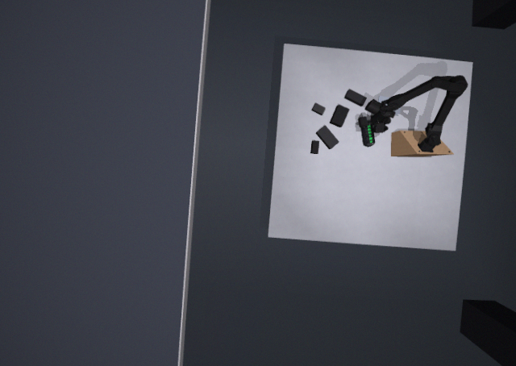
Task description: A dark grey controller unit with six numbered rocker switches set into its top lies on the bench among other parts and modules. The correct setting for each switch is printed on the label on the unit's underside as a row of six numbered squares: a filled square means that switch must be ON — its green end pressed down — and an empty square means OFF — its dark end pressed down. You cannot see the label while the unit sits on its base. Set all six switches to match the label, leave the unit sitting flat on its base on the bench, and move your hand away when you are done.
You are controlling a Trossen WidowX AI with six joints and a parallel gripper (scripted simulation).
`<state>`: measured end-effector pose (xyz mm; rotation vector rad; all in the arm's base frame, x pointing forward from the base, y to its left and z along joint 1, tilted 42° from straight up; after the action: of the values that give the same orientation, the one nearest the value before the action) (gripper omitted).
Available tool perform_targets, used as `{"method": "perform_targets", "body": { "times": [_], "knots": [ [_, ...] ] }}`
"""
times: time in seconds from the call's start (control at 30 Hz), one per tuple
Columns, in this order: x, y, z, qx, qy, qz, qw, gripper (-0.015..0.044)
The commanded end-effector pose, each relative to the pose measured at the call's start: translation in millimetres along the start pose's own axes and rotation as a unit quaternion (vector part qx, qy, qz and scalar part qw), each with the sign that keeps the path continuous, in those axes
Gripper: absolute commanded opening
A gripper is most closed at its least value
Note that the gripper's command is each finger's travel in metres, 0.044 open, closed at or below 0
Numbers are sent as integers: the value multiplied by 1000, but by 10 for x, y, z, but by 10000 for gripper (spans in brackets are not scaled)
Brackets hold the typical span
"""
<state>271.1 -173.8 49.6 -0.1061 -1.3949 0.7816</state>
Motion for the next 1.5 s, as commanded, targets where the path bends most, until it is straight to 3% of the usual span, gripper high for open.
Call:
{"method": "perform_targets", "body": {
  "times": [0.0, 0.13, 0.2, 1.47],
  "knots": [
    [-73, 16, 8, 3, 1, -5, 1000, 440],
    [-73, 16, 8, 3, 1, -5, 1000, 335],
    [-73, 16, 8, 3, 1, -5, 1000, 325],
    [86, 130, -21, 3, 5, 9, 1000, 335]
  ]
}}
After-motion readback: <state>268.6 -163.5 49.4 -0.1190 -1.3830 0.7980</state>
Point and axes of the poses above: the point midway between the two fingers, 35 mm back from their tips, its own x axis back along the fingers, its own z axis across the jaws, y = z × x, the point moved 3 cm from there along x, back along the fingers, and after that the axes turned 14 degrees about x, right-handed, at the moved point
